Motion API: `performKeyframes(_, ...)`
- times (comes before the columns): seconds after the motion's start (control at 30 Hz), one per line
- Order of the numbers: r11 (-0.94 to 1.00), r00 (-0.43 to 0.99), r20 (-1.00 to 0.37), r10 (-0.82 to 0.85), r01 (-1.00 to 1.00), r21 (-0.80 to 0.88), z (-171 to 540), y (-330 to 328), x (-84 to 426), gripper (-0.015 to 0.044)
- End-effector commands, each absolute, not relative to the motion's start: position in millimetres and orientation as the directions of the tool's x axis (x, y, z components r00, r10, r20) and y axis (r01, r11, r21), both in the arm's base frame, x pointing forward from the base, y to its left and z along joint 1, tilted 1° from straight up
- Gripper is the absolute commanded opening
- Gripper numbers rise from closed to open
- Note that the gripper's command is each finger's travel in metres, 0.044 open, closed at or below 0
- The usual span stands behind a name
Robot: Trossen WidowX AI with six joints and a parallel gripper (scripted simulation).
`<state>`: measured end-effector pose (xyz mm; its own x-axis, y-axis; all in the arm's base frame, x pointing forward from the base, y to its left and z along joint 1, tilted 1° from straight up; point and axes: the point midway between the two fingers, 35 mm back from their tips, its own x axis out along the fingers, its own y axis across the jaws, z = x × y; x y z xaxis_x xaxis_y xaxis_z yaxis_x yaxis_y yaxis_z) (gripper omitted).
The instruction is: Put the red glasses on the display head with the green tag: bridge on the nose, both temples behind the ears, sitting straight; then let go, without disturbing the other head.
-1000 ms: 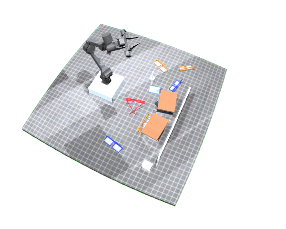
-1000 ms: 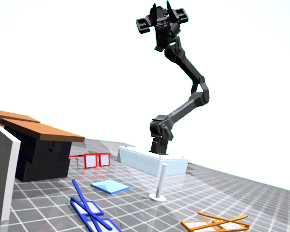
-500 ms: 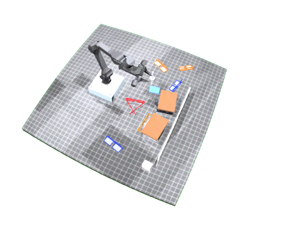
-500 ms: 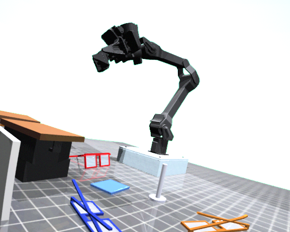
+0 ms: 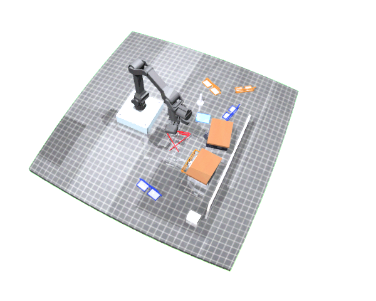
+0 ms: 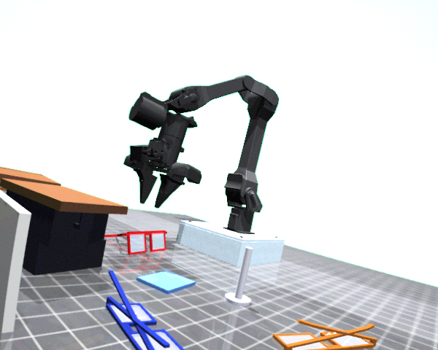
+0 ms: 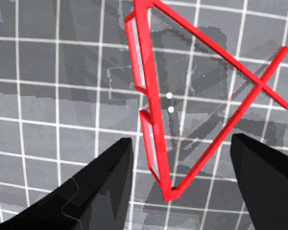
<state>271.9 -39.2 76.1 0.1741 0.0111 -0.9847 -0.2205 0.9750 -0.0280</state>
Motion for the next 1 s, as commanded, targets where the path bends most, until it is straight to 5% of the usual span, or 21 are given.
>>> performKeyframes(0.0, 0.95, 0.028, -0.999, -0.022, -0.31, -0.029, 55.3, -42.0, 249.3, 0.02)
performKeyframes(0.23, 0.95, 0.027, -0.999, -0.022, -0.31, -0.029, 55.2, -40.7, 246.2, 0.02)
performKeyframes(0.33, 0.95, 0.027, -0.999, -0.022, -0.31, -0.029, 55.2, -40.7, 246.2, 0.0121)
performKeyframes(0.97, 0.95, 0.027, -0.999, -0.022, -0.31, -0.029, 38.1, -39.7, 247.7, 0.012)
